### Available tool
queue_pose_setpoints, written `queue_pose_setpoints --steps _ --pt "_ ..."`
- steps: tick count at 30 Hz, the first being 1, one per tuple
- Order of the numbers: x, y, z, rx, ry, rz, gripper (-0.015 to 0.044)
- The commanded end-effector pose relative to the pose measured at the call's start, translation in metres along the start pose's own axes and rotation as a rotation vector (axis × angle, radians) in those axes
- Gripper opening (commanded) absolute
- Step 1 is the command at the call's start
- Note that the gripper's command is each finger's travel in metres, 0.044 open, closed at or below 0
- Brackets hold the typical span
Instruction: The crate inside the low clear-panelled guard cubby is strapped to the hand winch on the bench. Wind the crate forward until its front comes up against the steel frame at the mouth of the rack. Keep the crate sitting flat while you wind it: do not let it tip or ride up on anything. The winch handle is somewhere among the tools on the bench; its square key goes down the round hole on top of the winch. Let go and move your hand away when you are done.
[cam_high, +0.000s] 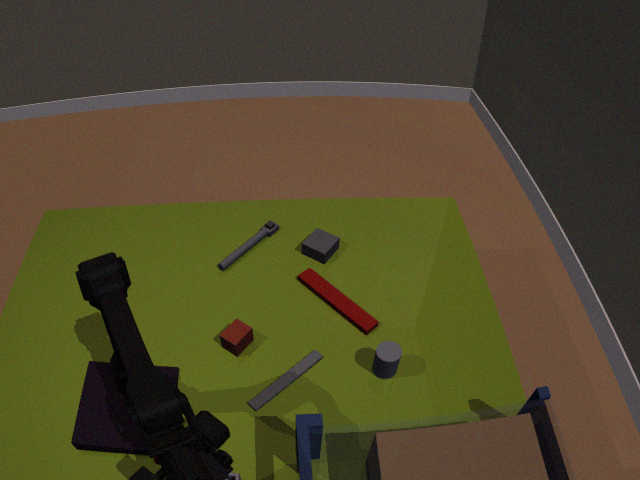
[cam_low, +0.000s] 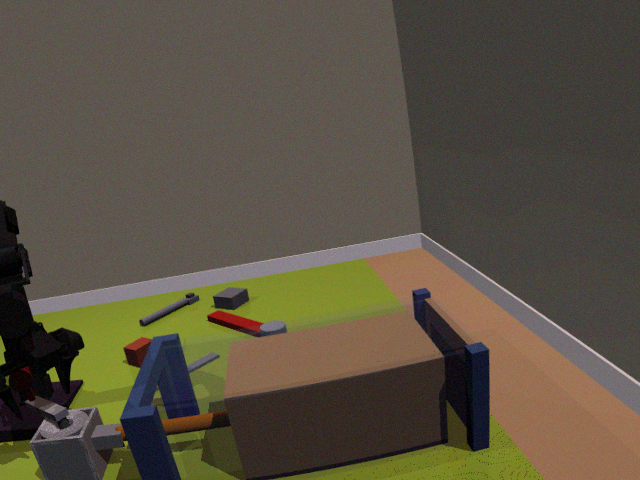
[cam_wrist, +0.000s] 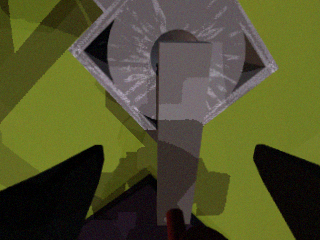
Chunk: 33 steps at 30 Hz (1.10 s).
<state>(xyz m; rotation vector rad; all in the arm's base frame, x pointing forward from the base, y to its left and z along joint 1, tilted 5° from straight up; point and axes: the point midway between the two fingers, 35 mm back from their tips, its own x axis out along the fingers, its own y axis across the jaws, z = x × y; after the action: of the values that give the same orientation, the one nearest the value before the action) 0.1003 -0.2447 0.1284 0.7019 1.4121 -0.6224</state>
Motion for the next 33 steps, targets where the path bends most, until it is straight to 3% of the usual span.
queue_pose_setpoints --steps 1,14,27,33 --pt "0.005 0.001 0.0 0.002 0.0 0.004 0.044" --pt "0.019 0.001 0.0 0.003 0.0 0.004 0.044" --pt "0.014 0.0 0.002 -0.005 -0.011 -0.003 0.0099" --pt "0.014 0.0 0.002 -0.005 -0.011 -0.003 0.0059"
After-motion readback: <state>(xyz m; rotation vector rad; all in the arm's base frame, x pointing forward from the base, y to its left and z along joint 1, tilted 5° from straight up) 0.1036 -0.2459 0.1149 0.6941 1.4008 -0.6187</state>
